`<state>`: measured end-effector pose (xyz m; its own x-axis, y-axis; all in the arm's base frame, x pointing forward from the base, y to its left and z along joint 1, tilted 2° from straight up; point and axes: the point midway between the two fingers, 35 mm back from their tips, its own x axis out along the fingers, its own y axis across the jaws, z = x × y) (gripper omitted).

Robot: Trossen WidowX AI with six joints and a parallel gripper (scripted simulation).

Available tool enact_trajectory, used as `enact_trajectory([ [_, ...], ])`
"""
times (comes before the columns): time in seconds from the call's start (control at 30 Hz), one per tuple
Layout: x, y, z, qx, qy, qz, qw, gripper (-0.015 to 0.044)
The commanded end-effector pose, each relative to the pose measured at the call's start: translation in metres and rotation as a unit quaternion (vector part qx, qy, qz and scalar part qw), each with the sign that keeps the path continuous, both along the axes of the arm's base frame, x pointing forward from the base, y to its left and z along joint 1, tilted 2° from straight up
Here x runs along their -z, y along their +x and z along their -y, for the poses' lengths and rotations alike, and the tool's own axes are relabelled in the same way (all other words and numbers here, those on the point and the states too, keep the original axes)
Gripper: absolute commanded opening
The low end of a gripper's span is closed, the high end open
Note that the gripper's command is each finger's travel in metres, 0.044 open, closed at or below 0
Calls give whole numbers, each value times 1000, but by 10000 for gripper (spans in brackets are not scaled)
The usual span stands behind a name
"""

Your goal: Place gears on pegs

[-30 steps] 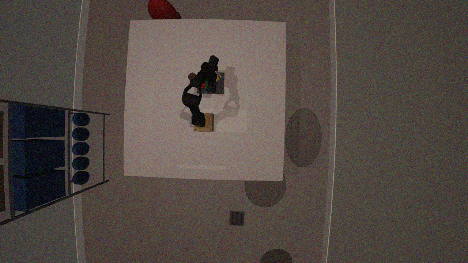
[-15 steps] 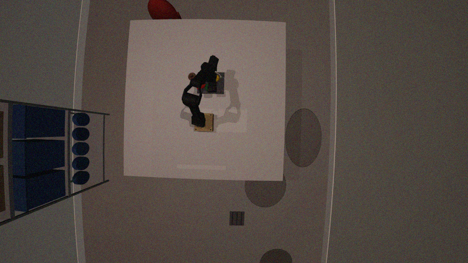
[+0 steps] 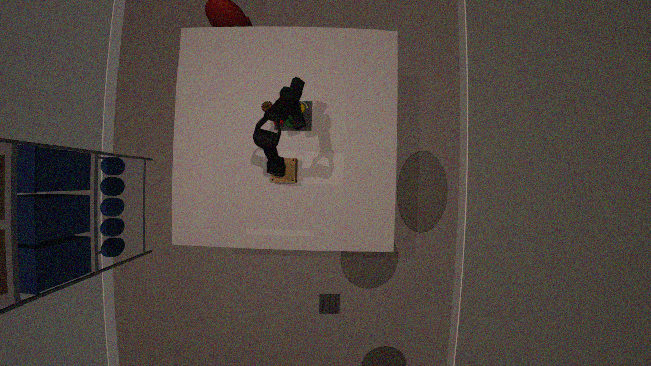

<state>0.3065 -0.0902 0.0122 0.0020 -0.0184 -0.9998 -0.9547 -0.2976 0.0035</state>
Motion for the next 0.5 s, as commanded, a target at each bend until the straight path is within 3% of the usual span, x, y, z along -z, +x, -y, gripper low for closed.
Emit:
enact_trajectory([
  [0.0,1,0,0,9,0,0,1000,0],
  [0.47,3,-1,0,183,0,3,983,0],
])
